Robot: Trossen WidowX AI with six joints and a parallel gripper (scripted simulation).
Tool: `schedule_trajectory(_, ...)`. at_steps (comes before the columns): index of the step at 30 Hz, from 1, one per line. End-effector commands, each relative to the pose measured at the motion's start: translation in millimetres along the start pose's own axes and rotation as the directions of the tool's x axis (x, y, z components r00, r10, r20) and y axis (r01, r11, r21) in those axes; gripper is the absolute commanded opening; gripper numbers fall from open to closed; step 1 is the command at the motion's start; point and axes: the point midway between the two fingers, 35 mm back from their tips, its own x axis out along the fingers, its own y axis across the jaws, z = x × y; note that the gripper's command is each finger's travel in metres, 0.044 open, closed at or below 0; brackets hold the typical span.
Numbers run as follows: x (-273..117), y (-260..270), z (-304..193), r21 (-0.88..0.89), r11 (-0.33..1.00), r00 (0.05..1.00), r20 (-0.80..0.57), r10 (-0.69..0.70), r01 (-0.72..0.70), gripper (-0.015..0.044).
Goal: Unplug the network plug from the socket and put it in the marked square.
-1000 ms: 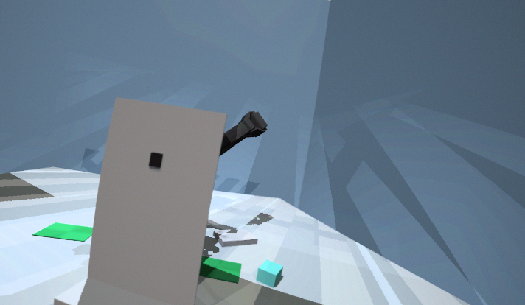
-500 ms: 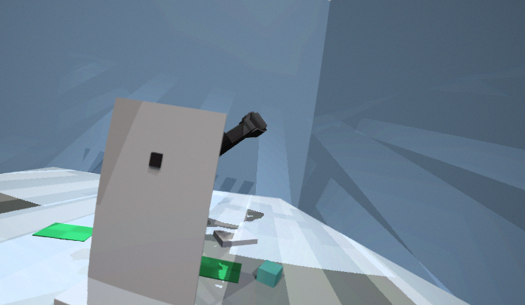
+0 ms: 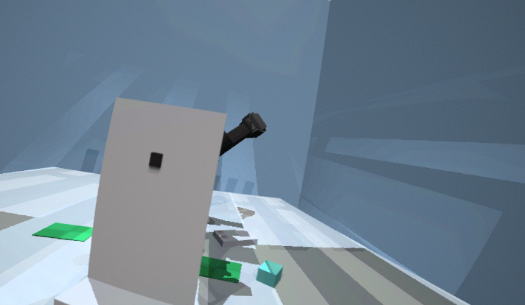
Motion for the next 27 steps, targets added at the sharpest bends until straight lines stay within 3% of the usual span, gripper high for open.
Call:
schedule_trajectory(1, -2.9, -2.0, 0.3, 0.007, 1.0, 1.0, 0.006, -0.005, 0.005, 0.0)
schedule_trajectory(27, -11.7, -1.9, -4.7, 0.008, 1.0, 1.0, 0.006, -0.006, 0.006, 0.0)
